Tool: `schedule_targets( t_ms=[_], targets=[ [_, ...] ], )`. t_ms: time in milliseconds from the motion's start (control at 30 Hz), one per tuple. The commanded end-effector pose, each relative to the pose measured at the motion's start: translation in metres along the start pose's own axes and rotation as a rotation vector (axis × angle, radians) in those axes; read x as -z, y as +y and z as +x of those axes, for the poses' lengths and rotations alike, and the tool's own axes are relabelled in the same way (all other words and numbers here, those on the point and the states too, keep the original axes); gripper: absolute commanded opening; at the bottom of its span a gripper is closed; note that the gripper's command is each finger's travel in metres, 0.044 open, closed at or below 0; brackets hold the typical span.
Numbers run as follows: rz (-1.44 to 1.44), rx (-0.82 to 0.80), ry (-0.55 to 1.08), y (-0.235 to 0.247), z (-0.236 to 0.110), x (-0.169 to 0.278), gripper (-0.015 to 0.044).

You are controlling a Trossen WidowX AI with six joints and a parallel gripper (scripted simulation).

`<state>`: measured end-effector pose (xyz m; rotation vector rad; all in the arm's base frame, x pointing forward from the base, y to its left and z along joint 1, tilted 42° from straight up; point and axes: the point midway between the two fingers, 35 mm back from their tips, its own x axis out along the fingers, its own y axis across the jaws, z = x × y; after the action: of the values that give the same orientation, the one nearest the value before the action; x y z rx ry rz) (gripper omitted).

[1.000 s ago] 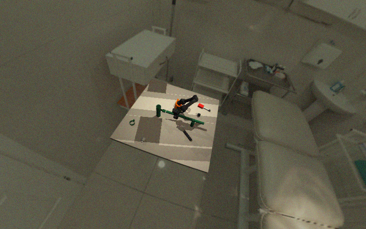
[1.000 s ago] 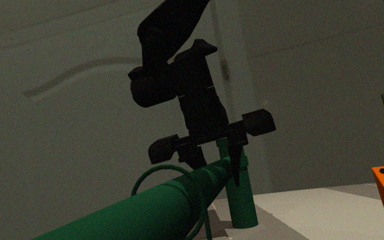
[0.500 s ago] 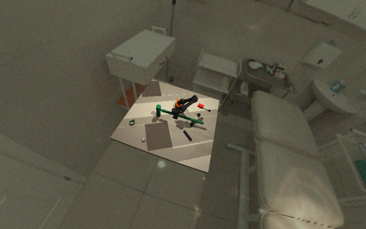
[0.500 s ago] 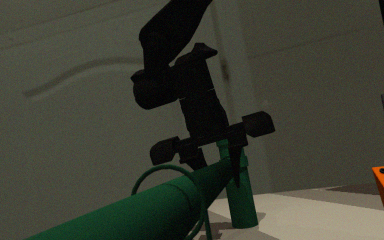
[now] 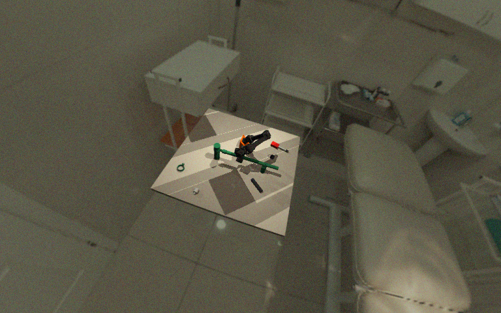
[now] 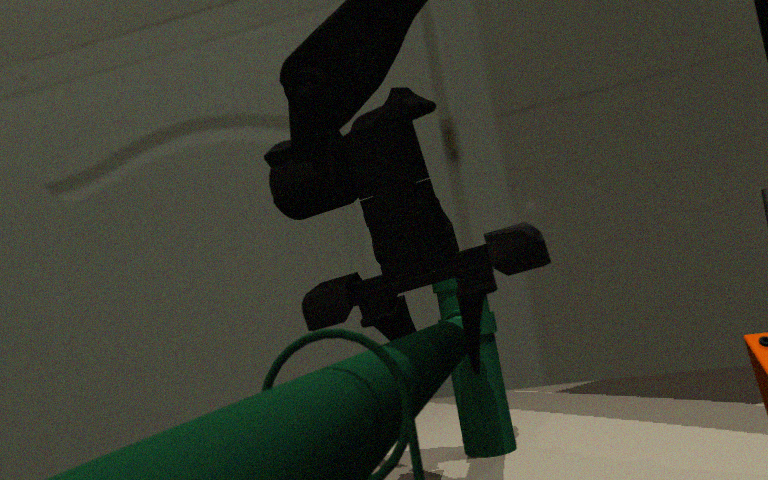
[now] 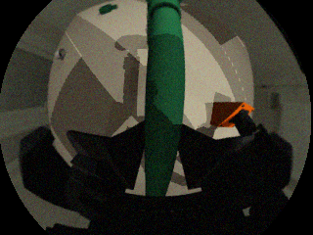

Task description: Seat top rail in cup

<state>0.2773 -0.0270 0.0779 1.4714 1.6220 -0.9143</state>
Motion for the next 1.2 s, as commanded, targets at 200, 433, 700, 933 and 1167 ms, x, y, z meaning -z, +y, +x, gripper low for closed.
schedule_targets(
  t_ms=[200,433,700,933,1167],
  targets=[
    [0.005,-0.005,-0.012,-0.0006,-0.0018,-0.0054,0.0000],
    [0.005,-0.005,-0.012,-0.0006,-0.0018,-0.0054,0.0000],
    [0.005,-0.005,-0.012,-0.0006,-0.0018,-0.0054,0.0000],
    [0.000,0.000,0.000,0.0000,0.0001,0.0000,0.0000],
    [0.000,0.000,-0.001,0.0000,-0.0001,-0.0004,0.0000]
  ],
)
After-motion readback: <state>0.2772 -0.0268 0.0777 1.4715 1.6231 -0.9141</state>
